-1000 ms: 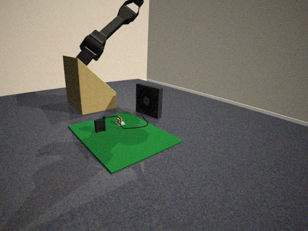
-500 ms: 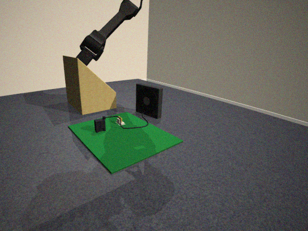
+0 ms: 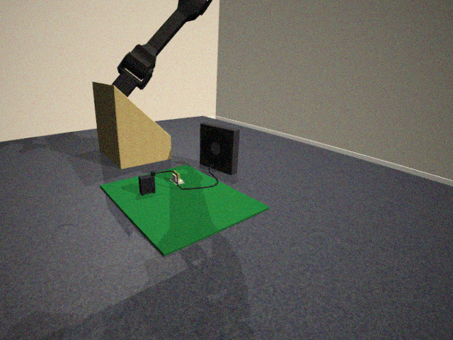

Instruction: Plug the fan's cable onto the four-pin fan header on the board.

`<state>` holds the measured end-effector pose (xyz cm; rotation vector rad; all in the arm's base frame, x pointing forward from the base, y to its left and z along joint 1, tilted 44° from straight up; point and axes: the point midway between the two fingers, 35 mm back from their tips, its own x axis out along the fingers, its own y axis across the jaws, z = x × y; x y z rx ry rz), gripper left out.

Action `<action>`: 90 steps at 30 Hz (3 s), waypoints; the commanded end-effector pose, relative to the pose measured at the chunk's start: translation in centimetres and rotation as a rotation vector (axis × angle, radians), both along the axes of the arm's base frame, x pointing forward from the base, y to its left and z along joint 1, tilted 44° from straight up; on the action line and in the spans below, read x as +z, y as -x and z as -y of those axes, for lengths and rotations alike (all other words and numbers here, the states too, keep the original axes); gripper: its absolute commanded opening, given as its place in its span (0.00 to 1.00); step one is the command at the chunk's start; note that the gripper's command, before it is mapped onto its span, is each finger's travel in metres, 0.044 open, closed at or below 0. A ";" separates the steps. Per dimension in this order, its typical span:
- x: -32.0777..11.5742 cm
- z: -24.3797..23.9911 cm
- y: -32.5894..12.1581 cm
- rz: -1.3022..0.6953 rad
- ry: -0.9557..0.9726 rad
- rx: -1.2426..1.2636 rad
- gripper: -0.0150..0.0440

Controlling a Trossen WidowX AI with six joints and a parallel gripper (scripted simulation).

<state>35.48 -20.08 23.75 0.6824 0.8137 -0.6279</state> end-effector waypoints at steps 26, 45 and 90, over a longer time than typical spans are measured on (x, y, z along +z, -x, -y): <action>-24.6 -14.0 5.7 0.171 0.155 2.132 1.00; -28.7 -17.9 6.4 0.315 0.198 2.262 1.00; -36.6 -25.9 6.6 0.326 0.192 2.261 1.00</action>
